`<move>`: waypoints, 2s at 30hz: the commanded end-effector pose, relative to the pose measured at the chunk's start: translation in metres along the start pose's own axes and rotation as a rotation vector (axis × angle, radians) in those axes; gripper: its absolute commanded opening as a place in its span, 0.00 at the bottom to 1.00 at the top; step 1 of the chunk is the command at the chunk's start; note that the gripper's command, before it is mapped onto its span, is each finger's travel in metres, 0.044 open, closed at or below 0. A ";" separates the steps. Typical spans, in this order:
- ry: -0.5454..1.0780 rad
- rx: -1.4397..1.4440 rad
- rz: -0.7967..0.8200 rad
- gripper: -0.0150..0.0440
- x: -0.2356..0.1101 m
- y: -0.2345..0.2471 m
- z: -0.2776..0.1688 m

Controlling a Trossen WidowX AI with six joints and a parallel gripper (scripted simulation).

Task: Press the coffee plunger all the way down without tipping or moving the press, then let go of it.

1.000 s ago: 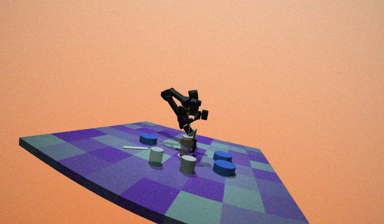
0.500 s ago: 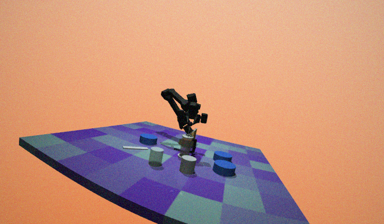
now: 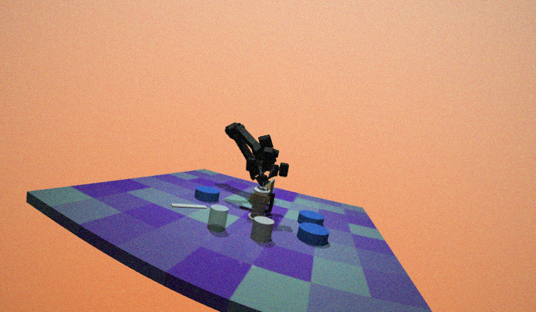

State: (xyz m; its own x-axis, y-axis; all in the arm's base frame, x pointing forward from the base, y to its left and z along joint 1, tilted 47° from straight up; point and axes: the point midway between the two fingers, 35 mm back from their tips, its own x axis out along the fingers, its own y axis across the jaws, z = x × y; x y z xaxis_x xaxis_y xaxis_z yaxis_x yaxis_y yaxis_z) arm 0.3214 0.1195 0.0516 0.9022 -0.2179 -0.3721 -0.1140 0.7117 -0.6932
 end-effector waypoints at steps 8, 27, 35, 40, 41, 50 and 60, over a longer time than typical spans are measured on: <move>0.061 -0.046 -0.008 0.45 0.013 0.000 -0.022; 0.061 -0.045 -0.009 0.45 0.014 0.002 -0.021; 0.061 -0.045 -0.009 0.45 0.015 0.002 -0.020; 0.061 -0.045 -0.009 0.45 0.015 0.003 -0.019; 0.061 -0.045 -0.009 0.45 0.015 0.003 -0.019; 0.061 -0.045 -0.009 0.45 0.016 0.003 -0.019; 0.046 -0.034 -0.003 0.45 0.014 0.003 -0.014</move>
State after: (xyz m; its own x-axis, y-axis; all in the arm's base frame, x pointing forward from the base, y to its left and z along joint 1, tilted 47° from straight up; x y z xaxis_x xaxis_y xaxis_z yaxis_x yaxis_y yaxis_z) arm 0.3280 0.1092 0.0352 0.8830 -0.2509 -0.3966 -0.1256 0.6879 -0.7148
